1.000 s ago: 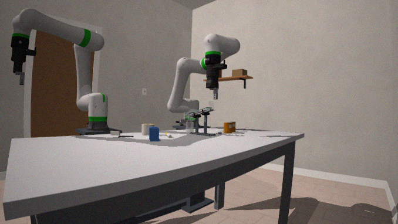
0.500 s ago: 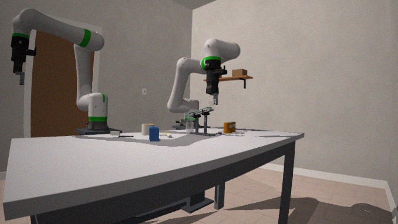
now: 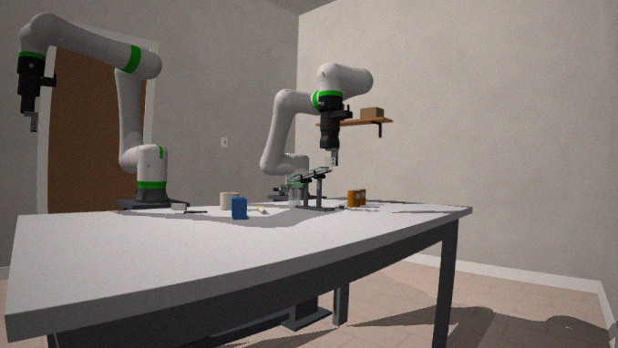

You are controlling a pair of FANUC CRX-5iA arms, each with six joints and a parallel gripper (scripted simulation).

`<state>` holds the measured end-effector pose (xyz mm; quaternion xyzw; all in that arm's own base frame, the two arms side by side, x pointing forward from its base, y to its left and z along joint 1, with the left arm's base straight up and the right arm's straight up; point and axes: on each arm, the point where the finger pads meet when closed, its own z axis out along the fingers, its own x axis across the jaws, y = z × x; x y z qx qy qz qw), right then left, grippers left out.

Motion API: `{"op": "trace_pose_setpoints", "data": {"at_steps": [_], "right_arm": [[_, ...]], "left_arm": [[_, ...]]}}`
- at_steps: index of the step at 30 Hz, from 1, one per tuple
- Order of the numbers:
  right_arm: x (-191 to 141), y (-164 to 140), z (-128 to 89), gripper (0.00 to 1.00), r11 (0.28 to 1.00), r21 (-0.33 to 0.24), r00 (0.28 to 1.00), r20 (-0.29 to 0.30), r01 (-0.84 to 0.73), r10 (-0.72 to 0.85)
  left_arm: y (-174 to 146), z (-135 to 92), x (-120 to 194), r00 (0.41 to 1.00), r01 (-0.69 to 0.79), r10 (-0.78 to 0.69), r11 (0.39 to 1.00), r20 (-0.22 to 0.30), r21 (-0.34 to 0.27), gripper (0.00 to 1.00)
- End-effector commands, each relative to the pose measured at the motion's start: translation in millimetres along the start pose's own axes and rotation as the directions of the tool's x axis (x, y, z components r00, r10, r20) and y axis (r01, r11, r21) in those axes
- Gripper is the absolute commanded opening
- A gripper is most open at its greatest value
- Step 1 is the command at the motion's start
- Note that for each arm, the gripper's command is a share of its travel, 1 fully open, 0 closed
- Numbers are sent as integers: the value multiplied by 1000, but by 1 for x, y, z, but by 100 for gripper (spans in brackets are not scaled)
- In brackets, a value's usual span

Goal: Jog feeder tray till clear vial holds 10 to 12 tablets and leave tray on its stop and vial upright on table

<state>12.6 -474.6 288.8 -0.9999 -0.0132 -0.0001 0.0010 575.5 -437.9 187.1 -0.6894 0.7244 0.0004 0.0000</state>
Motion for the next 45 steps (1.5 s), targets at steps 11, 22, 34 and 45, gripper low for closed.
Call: {"op": "trace_pose_setpoints", "data": {"at_steps": [11, 22, 34, 45], "right_arm": [[0, 0, -1, 100, 1000, -2, 1000, 0, 0, 0], [0, 0, -1, 100, 1000, -2, 1000, 0, 0, 0], [0, 0, -1, 100, 1000, -2, 1000, 0, 0, 0], [0, 0, -1, 100, 1000, -2, 1000, 0, 0, 0]], "left_arm": [[5, -1, 1, 1000, 0, 0, 1000, -2, 2, 0], [9, 1, 1, 1000, 0, 0, 1000, -2, 2, 0], [15, 2, 1, 1000, 0, 0, 1000, -2, 2, 0], [16, 2, 1, 1000, 0, 0, 1000, -2, 2, 0]]}}
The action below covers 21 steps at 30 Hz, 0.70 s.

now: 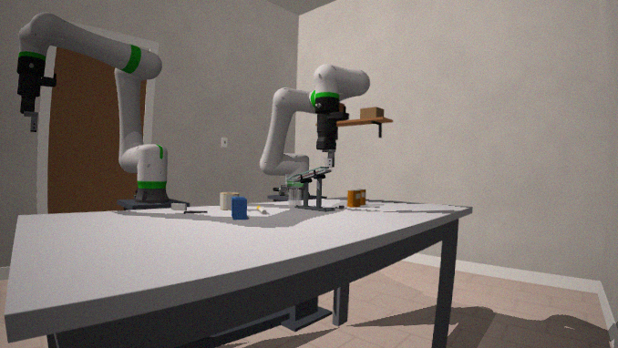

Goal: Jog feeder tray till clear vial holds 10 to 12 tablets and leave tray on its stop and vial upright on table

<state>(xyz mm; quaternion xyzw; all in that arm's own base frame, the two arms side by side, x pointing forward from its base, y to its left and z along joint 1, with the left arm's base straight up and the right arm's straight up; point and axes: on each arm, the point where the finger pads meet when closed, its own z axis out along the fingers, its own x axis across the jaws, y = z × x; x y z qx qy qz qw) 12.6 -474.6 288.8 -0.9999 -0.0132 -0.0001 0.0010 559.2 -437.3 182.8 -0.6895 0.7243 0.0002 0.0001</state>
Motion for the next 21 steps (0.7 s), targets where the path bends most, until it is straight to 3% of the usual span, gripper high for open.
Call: {"op": "trace_pose_setpoints", "data": {"at_steps": [1, 21], "right_arm": [[0, 0, -1, 100, 1000, -2, 1000, 0, 0, 0], [0, 0, -1, 100, 1000, -2, 1000, 0, 0, 0]], "left_arm": [[-1, -2, 0, 1000, 0, 0, 1000, -2, 2, 0], [-21, -7, 0, 1000, 0, 0, 1000, -2, 2, 0]]}}
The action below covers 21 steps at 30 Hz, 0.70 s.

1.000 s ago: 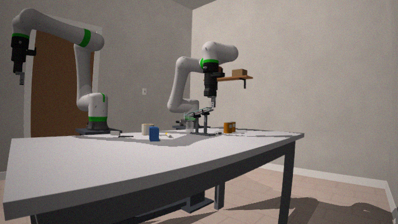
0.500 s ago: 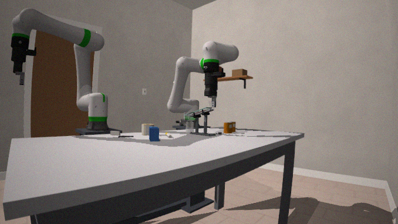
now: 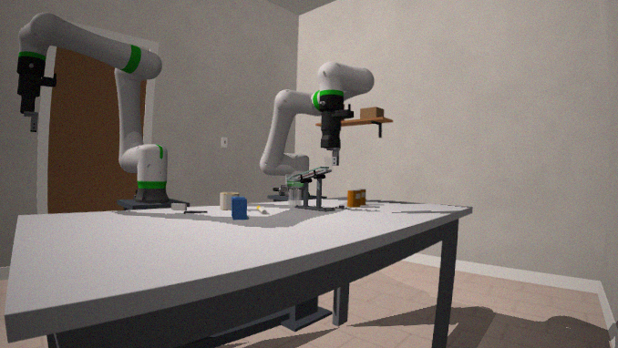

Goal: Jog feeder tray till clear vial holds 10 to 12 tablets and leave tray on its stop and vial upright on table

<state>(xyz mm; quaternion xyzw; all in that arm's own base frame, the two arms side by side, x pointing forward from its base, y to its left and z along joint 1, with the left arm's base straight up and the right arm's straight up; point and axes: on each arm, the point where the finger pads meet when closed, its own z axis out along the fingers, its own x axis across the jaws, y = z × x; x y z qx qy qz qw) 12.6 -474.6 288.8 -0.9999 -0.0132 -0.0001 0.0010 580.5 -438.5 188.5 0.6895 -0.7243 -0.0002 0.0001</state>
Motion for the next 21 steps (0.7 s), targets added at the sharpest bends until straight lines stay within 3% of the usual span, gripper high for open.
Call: {"op": "trace_pose_setpoints", "data": {"at_steps": [1, 21], "right_arm": [[0, 0, -1, 100, 1000, -2, 1000, 0, 0, 0], [0, 0, -1, 100, 1000, -2, 1000, 0, 0, 0]], "left_arm": [[0, -2, 0, 1000, 0, 0, 1000, -2, 2, 0], [28, 6, 0, 1000, 0, 0, 1000, -2, 2, 0]]}}
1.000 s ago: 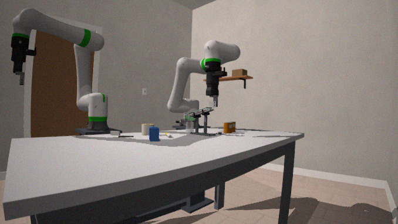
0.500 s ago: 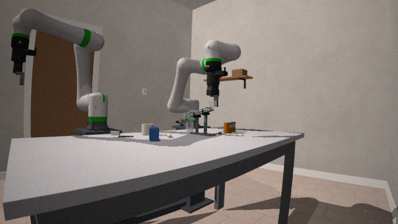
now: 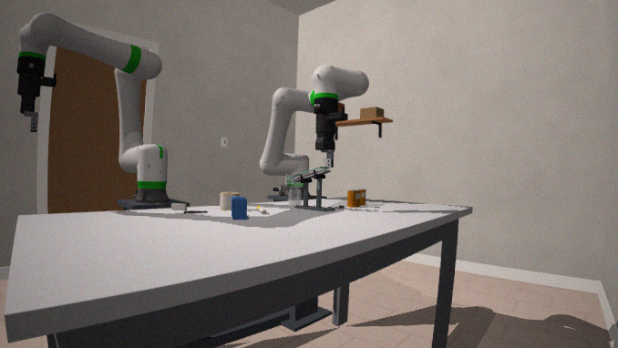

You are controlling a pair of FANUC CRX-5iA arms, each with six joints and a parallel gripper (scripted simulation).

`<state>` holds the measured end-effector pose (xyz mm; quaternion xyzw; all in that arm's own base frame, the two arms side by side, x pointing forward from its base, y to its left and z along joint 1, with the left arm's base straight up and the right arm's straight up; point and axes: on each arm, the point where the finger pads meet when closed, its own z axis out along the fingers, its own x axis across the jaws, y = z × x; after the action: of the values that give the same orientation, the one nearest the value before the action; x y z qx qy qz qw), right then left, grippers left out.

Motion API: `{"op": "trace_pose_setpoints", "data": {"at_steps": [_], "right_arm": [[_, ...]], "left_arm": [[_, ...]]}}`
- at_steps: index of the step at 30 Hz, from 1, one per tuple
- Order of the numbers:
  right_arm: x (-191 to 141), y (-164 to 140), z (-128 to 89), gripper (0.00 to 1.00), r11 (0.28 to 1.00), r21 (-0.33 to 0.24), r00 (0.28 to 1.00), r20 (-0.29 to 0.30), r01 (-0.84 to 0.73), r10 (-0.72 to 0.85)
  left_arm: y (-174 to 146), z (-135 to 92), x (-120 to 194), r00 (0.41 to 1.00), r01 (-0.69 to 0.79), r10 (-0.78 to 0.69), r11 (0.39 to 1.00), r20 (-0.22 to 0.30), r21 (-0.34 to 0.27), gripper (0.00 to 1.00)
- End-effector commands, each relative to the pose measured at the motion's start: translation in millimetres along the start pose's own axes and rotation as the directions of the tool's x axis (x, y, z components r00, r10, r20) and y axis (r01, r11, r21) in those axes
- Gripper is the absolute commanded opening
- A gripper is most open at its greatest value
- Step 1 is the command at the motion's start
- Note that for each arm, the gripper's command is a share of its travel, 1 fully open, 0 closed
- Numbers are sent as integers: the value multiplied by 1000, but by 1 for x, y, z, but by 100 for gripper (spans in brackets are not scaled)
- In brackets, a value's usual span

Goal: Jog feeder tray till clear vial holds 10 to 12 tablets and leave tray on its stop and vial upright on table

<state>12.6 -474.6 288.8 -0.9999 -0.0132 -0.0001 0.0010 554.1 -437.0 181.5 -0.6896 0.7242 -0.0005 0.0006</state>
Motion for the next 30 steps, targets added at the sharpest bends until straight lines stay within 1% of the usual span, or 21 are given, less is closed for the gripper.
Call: {"op": "trace_pose_setpoints", "data": {"at_steps": [1, 6, 9, 11, 26, 30], "right_arm": [[0, 0, -1, 100, 1000, -2, 1000, 0, 0, 0], [0, 0, -1, 100, 1000, -2, 1000, 0, 0, 0], [0, 0, -1, 100, 1000, -2, 1000, 0, 0, 0], [0, 0, -1, 100, 1000, -2, 1000, 0, 0, 0], [0, 0, -1, 100, 1000, -2, 1000, 0, 0, 0], [0, 0, -1, 100, 1000, -2, 1000, 0, 0, 0]], "left_arm": [[2, -1, 1, 1000, 0, 0, 1000, -2, 0, 0], [1, -1, 1, 1000, 0, 0, 1000, -2, 0, 0], [-21, -7, 1, 1000, 0, 0, 1000, -2, 0, 0], [-27, -9, 1, 1000, 0, 0, 1000, -2, 0, 0], [-27, -9, 1, 1000, 0, 0, 1000, -2, 0, 0], [-22, -7, 1, 1000, 0, 0, 1000, -2, 0, 0]]}}
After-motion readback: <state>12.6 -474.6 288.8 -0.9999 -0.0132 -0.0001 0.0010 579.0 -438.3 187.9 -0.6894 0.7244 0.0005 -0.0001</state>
